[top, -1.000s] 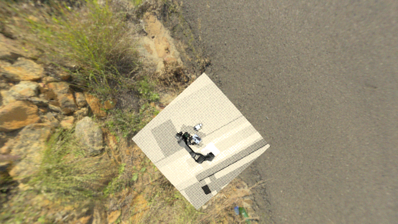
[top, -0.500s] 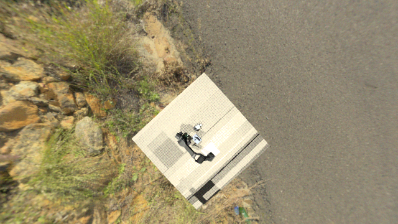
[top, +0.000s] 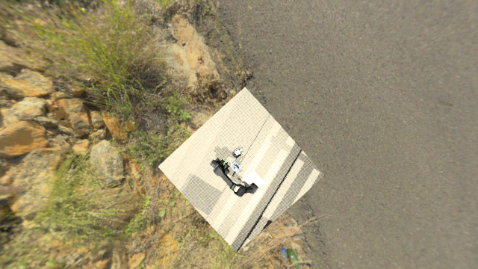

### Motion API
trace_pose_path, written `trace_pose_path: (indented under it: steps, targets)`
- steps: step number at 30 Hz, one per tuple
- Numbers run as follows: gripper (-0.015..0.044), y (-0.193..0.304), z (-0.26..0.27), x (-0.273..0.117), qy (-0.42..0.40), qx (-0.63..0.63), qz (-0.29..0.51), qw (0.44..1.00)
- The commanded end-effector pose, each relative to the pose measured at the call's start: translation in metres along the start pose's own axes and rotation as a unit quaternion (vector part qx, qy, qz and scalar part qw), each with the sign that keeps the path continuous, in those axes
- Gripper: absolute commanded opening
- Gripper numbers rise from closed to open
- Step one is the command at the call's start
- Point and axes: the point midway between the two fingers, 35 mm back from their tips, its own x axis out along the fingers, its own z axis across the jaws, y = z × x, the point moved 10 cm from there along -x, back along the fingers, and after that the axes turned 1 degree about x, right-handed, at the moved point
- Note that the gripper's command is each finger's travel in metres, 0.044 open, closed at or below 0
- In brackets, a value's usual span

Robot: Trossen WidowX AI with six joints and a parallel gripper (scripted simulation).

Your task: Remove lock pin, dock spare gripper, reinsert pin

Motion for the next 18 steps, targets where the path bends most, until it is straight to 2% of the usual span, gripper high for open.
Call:
trace_pose_path:
  steps: [1, 18]
  targets:
    - [0.044, -0.001, 0.0, -0.01, 0.002, 0.0, 0.0, 1.0]
    - [0.044, -0.005, 0.002, -0.052, -0.013, 0.001, 0.003, 1.0]
